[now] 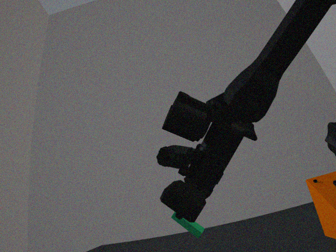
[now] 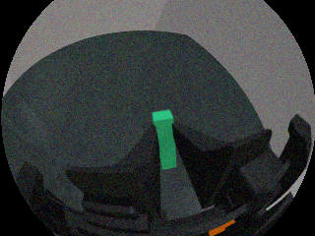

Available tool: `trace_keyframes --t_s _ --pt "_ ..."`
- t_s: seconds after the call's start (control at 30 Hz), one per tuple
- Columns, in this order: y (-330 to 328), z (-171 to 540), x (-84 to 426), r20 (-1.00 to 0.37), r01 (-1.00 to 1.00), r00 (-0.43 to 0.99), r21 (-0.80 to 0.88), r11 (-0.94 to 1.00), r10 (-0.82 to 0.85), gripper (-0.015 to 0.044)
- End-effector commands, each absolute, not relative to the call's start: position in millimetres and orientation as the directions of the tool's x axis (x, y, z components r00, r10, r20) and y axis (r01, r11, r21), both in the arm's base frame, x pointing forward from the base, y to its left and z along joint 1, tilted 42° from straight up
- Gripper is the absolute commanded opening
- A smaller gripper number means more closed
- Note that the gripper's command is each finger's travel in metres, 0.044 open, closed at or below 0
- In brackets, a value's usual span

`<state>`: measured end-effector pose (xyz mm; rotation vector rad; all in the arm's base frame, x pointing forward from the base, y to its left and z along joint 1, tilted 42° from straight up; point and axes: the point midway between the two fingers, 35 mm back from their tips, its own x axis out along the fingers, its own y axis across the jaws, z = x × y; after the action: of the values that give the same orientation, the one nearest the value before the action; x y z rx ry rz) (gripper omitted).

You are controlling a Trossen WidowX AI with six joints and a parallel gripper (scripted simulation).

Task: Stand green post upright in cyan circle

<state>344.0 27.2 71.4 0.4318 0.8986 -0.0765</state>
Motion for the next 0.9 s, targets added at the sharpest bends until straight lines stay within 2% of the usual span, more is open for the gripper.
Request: trace_keyframes --t_s 0.0,0.87 --pt "26.9 74.2 342.7 -0.750 0.253 0.654 0.338 0.907 0.098 0.0023" --pt "28.3 83.7 337.0 -0.633 0.276 0.773 0.394 0.877 0.041 0.0023"
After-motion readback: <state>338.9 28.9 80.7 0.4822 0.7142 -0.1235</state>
